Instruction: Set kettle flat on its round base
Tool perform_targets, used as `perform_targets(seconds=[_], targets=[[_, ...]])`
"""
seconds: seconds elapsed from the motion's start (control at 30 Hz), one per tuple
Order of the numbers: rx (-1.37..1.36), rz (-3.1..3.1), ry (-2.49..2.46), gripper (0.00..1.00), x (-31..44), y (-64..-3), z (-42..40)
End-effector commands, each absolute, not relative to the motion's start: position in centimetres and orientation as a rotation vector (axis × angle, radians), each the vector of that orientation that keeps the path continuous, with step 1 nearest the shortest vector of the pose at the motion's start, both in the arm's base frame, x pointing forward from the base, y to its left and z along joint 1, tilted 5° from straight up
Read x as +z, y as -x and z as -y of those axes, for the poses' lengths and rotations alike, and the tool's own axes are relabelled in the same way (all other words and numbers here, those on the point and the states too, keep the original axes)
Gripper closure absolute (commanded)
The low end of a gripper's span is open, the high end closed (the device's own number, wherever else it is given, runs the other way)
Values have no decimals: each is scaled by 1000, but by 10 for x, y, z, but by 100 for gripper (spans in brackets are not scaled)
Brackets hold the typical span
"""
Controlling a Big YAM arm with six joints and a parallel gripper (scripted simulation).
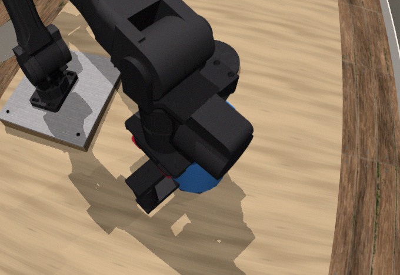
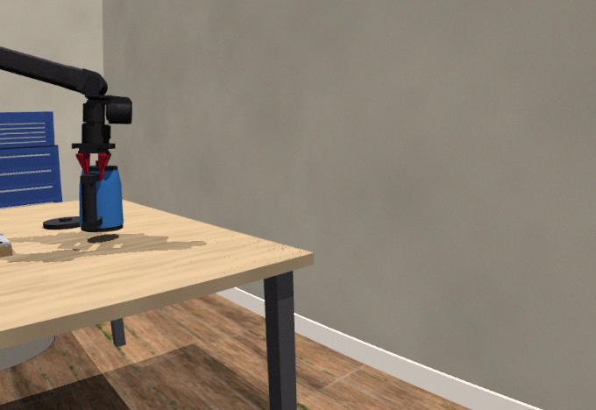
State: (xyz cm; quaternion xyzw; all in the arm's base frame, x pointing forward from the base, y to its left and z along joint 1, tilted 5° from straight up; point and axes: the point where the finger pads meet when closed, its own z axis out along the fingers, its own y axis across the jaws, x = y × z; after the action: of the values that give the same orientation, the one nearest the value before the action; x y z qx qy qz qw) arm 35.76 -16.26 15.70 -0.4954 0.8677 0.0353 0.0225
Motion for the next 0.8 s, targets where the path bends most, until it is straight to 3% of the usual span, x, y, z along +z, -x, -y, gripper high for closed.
perform_targets(seconds=[0.0, 0.77], targets=[[-59, -2615, 1501, 100, 208, -381, 177], [-44, -2622, 1501, 100, 220, -383, 178]])
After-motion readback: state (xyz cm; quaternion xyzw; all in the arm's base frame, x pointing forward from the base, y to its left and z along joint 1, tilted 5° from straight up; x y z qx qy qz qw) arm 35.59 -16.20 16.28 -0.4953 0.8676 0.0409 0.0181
